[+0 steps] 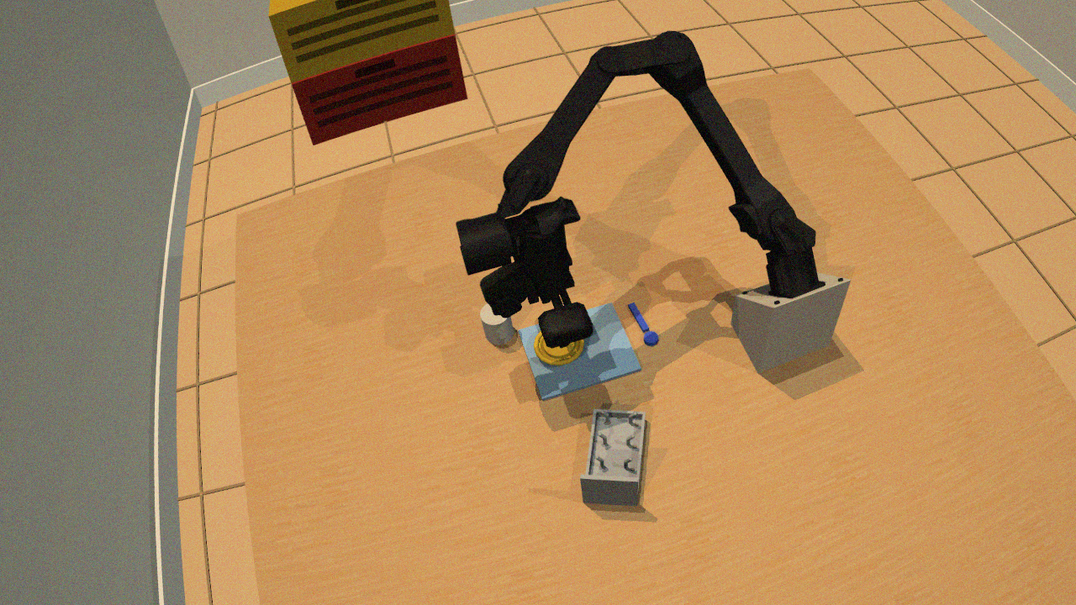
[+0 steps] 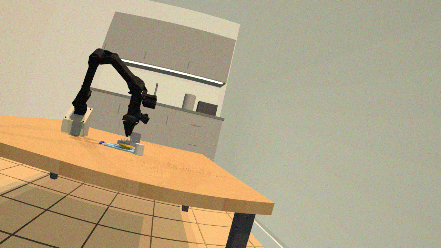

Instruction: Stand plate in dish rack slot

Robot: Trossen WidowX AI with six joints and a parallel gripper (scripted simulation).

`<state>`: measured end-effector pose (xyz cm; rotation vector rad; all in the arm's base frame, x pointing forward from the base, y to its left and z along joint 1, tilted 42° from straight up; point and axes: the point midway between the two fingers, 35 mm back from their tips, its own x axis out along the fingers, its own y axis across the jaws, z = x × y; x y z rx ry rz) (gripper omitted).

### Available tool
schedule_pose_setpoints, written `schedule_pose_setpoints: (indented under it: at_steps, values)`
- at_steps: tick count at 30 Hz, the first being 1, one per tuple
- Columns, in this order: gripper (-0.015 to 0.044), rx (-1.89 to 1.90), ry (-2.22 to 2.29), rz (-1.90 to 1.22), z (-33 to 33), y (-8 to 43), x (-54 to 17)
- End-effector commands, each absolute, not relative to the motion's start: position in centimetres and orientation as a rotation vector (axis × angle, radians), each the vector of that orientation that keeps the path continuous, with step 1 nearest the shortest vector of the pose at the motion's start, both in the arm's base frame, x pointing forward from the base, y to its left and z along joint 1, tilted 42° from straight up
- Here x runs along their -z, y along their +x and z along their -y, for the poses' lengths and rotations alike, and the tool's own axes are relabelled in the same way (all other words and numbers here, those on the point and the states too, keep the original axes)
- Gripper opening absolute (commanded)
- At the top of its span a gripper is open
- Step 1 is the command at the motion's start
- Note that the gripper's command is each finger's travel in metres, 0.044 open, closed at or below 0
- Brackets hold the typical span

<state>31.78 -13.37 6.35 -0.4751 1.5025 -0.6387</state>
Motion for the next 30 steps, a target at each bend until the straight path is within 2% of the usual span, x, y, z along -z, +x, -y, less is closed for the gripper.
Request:
schedule_pose_setpoints:
  at_steps: [1, 30]
  values:
    - [0.0400, 0.665, -0.478, -1.498, 13.2, 31.6, -6.1]
    - [0.0400, 0.666, -0.479, -1.498, 16.4, 31.5, -2.7]
